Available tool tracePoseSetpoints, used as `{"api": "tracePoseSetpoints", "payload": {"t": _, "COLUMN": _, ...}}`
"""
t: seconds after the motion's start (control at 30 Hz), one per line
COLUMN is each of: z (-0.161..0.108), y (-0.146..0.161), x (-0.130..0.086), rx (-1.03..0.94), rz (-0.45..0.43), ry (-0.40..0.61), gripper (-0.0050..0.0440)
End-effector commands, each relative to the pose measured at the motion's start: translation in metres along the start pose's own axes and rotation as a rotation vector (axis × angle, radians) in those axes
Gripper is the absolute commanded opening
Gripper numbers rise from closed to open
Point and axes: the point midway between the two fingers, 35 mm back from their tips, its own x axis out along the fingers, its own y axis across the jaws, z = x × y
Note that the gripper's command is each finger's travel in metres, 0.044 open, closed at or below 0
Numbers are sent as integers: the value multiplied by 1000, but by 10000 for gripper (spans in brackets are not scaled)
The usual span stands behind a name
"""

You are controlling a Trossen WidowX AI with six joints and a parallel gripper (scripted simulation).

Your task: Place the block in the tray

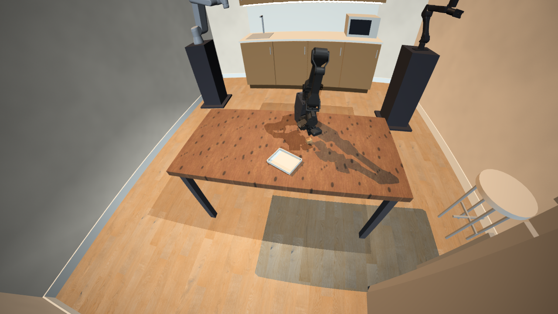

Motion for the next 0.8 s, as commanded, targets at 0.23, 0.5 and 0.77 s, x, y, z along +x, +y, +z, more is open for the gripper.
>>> {"api": "tracePoseSetpoints", "payload": {"t": 0.23, "z": 2, "y": 3, "x": -2, "rx": -5, "rz": 11, "ry": -12, "gripper": 0}}
{"api": "tracePoseSetpoints", "payload": {"t": 0.5, "z": 2, "y": 3, "x": -2, "rx": -5, "rz": 11, "ry": -12, "gripper": 215}}
{"api": "tracePoseSetpoints", "payload": {"t": 0.77, "z": 2, "y": 3, "x": -2, "rx": -5, "rz": 11, "ry": -12, "gripper": 215}}
